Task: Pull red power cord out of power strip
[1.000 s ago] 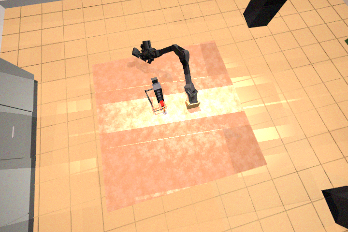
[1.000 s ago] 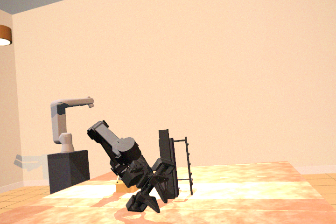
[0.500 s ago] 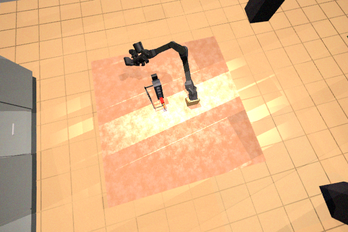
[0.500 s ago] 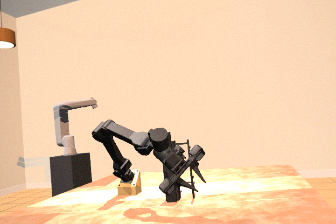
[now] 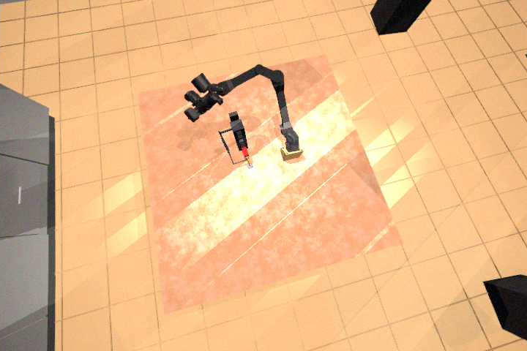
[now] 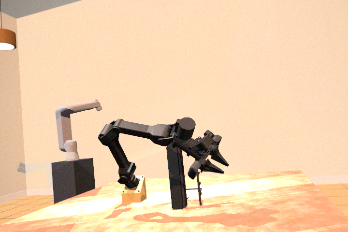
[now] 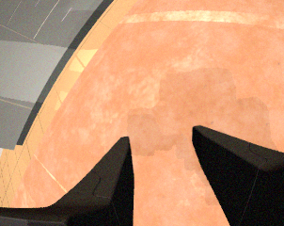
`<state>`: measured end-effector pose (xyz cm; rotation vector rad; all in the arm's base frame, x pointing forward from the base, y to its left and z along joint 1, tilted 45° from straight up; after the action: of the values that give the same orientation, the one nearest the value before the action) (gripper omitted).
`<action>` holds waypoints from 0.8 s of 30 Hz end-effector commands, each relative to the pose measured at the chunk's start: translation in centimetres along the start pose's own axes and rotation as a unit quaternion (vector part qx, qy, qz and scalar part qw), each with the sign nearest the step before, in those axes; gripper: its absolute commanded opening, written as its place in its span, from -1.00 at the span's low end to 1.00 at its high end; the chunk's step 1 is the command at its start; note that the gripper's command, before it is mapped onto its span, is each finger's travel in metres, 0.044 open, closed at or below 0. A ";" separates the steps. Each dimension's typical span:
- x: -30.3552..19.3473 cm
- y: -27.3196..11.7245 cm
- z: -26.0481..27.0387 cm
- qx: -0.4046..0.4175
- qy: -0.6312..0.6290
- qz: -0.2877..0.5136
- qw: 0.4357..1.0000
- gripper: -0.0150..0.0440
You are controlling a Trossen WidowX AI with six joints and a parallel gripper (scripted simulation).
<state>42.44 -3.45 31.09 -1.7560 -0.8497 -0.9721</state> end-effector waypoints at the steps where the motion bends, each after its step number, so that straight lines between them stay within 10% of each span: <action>1: -1.2 -0.4 3.6 0.032 -0.062 0.028 0.997 0.05; 24: -9.1 -6.4 20.1 0.182 -0.372 0.110 0.903 0.05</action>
<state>38.47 14.89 21.57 -1.8248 -1.1550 -0.0261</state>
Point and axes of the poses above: the point midway between the two fingers, 35 mm back from their tips, its own y axis out along the fingers, its own z axis across the jaws, x = y × z, the point moved 7 cm from there along -y, back along the fingers, and after that the axes turned 10 degrees about -y, right-handed, at the moved point
